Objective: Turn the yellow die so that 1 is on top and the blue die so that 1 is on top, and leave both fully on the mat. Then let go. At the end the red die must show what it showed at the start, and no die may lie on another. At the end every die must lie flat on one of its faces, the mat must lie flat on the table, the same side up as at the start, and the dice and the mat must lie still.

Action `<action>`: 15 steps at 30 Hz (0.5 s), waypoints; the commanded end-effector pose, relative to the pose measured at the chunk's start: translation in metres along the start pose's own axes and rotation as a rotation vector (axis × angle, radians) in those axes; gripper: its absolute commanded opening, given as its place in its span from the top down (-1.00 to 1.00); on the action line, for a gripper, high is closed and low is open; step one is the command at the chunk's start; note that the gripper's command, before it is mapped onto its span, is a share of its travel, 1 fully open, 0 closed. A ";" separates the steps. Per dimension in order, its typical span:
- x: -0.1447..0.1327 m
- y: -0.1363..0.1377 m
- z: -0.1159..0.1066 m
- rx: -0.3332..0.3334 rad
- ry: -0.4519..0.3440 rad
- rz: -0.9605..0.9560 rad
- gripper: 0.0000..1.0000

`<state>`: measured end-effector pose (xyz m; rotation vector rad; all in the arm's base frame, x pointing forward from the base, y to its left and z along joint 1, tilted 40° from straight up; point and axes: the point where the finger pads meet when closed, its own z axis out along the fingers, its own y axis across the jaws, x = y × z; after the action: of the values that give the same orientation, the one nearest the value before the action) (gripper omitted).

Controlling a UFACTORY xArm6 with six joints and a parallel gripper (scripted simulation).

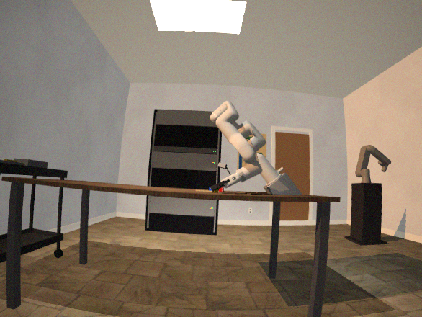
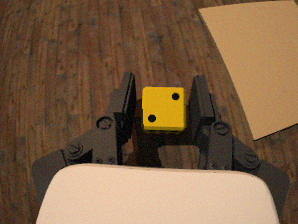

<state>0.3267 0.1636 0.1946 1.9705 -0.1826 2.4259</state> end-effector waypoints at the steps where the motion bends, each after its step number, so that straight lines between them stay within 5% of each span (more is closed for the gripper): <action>1: 0.000 0.000 -0.016 0.000 0.001 0.001 0.05; 15: 0.000 0.000 -0.045 0.000 0.001 0.001 0.05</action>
<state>0.2924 0.1669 0.1871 1.9754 -0.1760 2.4255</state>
